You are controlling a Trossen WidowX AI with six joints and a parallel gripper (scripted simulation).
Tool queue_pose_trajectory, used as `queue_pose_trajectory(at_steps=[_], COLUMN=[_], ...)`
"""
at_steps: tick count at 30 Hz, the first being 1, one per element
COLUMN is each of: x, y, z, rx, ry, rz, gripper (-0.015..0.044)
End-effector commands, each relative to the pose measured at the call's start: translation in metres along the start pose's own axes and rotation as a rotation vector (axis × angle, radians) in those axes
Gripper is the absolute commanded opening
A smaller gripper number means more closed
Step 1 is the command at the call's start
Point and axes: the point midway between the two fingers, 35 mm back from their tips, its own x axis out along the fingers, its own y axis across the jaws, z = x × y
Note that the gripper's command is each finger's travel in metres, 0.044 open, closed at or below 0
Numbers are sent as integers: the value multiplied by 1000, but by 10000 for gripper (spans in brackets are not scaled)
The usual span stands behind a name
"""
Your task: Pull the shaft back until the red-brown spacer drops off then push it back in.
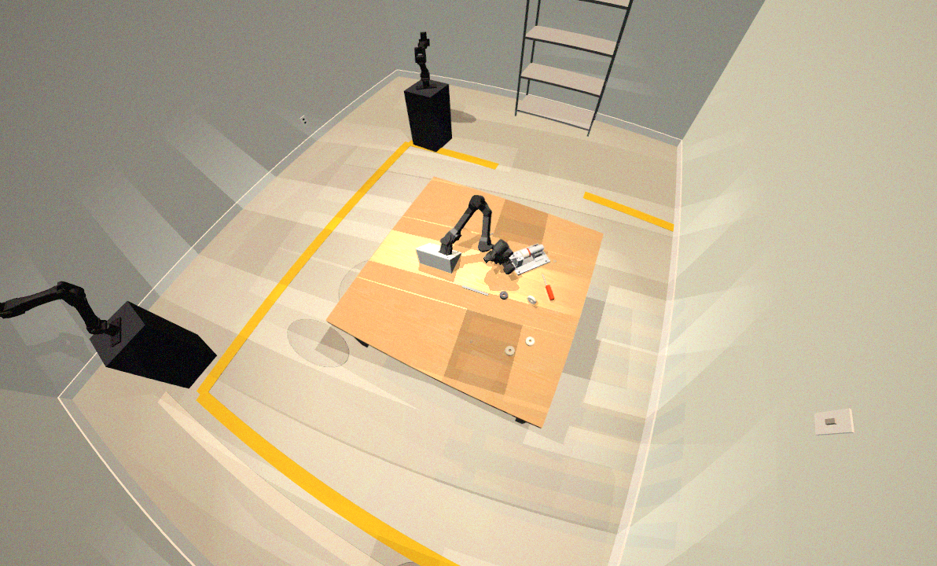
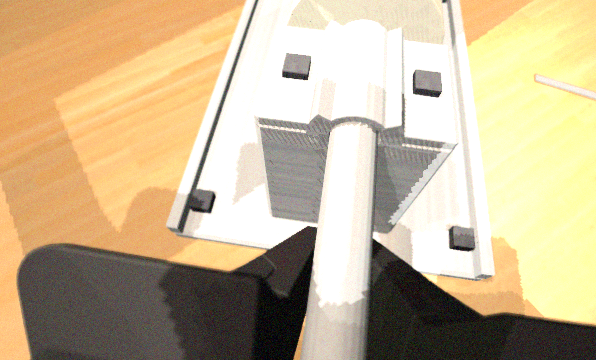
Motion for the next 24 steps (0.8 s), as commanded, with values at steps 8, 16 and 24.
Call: queue_pose_trajectory(at_steps=[8, 16, 24], x=[-2, -2, -3], y=[0, 0, 0], z=[-2, -2, -3], rx=[-1, -1, -1], ry=[0, 1, 1], rz=[1, 1, 1], gripper=[0, 0, 0])
